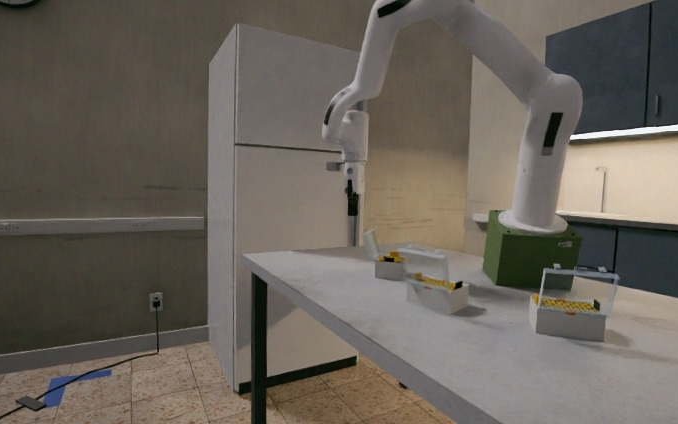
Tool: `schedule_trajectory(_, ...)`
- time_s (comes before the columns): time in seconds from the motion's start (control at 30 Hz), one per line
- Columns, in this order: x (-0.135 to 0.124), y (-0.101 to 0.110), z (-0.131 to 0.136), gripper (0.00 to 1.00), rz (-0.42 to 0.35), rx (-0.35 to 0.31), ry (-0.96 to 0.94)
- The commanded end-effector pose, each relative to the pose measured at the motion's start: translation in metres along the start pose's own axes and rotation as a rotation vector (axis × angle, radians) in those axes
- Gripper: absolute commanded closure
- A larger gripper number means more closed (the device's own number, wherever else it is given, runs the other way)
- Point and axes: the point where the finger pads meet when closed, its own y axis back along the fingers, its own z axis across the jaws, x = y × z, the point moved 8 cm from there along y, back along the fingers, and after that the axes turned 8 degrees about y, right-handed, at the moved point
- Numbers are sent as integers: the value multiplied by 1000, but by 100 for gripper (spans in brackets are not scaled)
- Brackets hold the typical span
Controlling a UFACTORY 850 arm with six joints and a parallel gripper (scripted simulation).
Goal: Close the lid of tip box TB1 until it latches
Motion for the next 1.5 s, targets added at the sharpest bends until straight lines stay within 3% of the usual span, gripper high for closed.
schedule_trajectory(0.0,1,-2,0,100,2,0,0)
schedule_trajectory(1.47,1,-66,0,100,2,0,0)
